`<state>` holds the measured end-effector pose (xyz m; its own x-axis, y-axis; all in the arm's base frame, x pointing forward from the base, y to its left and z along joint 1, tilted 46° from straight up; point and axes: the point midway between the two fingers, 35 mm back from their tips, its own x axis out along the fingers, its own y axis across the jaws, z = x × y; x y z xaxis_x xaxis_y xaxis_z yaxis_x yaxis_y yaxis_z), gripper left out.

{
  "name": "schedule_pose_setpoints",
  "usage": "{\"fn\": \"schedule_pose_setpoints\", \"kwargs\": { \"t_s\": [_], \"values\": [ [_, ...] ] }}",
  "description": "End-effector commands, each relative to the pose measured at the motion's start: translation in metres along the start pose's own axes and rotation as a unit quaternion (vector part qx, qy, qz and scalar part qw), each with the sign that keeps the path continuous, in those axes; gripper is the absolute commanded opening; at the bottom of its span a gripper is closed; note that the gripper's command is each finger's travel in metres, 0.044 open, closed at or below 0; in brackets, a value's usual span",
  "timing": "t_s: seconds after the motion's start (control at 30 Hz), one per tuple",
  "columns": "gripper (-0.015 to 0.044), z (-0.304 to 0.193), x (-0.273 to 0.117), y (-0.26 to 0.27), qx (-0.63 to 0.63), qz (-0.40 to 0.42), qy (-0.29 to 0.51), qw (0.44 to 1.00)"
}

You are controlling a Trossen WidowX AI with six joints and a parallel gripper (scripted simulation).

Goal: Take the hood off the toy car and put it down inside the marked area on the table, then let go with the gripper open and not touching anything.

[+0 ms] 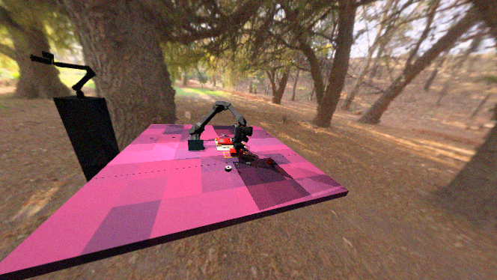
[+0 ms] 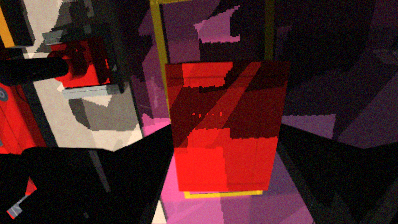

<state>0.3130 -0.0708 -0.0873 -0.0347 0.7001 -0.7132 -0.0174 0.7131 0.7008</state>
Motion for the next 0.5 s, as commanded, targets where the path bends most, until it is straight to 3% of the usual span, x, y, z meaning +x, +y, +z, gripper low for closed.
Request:
{"fn": "schedule_pose_setpoints", "kwargs": {
  "t_s": [0.0, 0.4, 0.47],
  "values": [
    [0.0000, 0.0006, 0.0025, 0.0008, 0.003, 0.002, -0.001, 1.000],
    [0.0000, 0.0005, 0.0083, 0.0010, 0.002, 0.002, -0.001, 1.000],
    [0.0052, -0.0001, 0.0064, 0.0002, 0.000, 0.000, 0.000, 1.000]
  ]
}}
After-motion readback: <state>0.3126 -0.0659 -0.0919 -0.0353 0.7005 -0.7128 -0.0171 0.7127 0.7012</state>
